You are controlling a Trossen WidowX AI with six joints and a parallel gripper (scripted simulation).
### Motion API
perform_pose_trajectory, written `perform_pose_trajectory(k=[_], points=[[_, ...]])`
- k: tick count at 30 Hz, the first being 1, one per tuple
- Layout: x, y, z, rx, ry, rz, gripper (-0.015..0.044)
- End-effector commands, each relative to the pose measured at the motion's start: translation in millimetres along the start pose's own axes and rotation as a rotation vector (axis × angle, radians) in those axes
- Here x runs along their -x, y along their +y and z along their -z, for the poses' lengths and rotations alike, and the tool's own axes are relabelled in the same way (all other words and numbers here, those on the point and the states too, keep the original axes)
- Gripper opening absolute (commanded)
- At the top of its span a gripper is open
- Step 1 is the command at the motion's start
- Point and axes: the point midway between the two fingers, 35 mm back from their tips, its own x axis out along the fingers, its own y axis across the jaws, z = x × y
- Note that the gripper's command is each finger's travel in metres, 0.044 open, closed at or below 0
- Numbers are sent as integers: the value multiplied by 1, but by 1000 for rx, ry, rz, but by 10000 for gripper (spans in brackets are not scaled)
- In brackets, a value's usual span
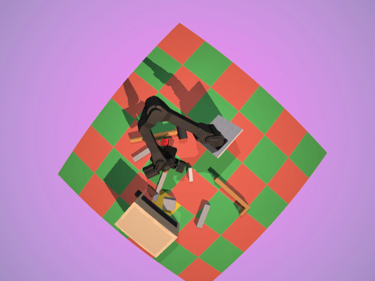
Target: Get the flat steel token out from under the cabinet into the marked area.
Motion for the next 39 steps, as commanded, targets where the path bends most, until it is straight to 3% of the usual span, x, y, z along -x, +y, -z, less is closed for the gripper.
perform_pose_trajectory(k=[1,39], points=[[0,2,9,-11,5,-4,0],[1,1,56,-17,7,-3,0]])
